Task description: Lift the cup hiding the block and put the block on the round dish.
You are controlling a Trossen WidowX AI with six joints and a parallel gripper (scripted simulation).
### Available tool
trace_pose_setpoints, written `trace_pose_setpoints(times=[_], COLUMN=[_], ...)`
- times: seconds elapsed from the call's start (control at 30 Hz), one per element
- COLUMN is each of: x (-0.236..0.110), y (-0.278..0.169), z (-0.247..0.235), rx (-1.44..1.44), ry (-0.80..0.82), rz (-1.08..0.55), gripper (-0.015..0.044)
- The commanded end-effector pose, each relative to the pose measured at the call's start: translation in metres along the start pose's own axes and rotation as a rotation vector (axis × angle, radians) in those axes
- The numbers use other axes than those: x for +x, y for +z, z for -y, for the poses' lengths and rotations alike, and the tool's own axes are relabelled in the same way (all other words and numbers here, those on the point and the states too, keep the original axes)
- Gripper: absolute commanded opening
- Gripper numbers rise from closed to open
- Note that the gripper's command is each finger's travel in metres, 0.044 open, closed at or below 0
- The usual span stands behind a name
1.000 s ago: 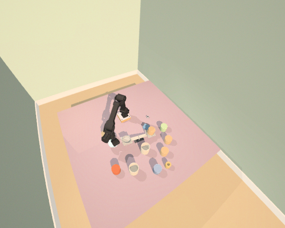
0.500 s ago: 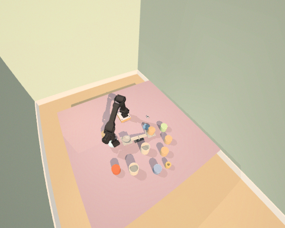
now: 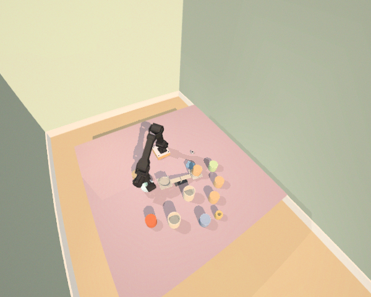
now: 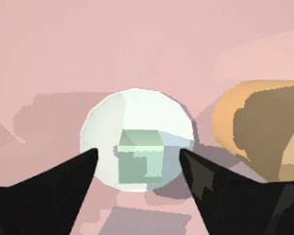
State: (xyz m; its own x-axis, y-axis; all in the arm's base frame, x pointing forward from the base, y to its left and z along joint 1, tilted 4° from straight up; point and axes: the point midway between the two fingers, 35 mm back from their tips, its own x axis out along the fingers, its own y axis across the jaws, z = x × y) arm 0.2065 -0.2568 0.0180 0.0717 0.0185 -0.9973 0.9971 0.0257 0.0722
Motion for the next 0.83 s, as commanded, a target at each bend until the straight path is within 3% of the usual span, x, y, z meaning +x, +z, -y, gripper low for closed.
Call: trace_pose_setpoints(times=[0.0, 0.2, 0.33, 0.43, 0.6, 0.73, 0.8], x=[-0.001, -0.016, -0.027, -0.055, -0.060, -0.100, -0.103], y=[0.001, 0.017, 0.013, 0.001, 0.000, 0.000, -0.001], z=[0.000, -0.009, -0.007, -0.001, 0.000, 0.001, 0.001], rx=[0.001, 0.049, 0.036, 0.006, 0.004, 0.012, 0.013], ry=[0.002, 0.032, 0.023, 0.004, 0.002, 0.000, 0.000], rz=[0.004, 0.082, 0.060, 0.007, 0.003, 0.014, 0.015], gripper=[0.0420, 0.0440, 0.0440, 0.0440, 0.0440, 0.0440, 0.0440])
